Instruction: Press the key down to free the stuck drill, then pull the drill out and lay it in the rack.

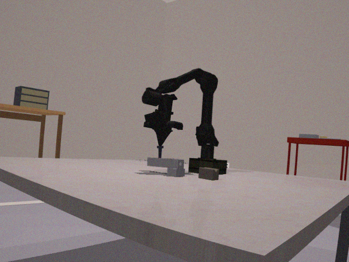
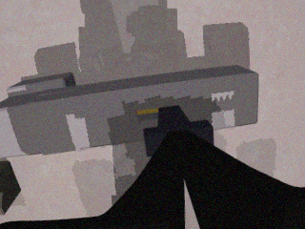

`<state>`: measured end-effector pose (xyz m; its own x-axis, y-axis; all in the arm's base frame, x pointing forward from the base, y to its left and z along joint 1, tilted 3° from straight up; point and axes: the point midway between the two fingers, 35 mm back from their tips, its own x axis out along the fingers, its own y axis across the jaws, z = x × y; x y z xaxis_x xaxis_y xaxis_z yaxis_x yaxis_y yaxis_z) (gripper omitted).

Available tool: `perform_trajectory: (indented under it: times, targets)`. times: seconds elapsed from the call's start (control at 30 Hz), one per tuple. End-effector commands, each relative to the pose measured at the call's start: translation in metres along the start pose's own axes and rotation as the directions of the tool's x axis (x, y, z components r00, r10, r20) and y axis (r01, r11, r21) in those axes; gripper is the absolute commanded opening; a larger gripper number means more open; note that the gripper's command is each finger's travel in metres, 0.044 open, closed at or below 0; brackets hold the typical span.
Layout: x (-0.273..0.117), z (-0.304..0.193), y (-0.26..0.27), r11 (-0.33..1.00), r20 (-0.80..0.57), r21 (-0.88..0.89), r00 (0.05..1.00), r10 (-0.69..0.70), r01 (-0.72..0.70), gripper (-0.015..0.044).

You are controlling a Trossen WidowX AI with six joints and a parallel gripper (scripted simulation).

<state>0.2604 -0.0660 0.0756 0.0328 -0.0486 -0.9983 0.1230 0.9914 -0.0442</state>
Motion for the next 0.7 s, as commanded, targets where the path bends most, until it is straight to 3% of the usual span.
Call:
perform_trajectory:
  times: [0.0,0.17,0.27,0.5,0.67]
  targets:
    - [0.022,-0.007,0.0,1.0,-0.048,0.002,0.999,0.002,-0.002,0.0]
    - [0.026,-0.007,0.0,1.0,-0.048,0.002,0.999,0.002,-0.002,0.0]
    - [0.014,-0.004,0.0,1.0,-0.048,0.002,0.999,0.002,-0.002,0.0079]
    - [-0.053,0.005,0.0,1.0,-0.047,0.002,0.999,0.002,-0.002,0.0263]
    - [-0.041,0.01,0.008,0.996,-0.036,-0.084,0.999,0.005,-0.008,0.0394]
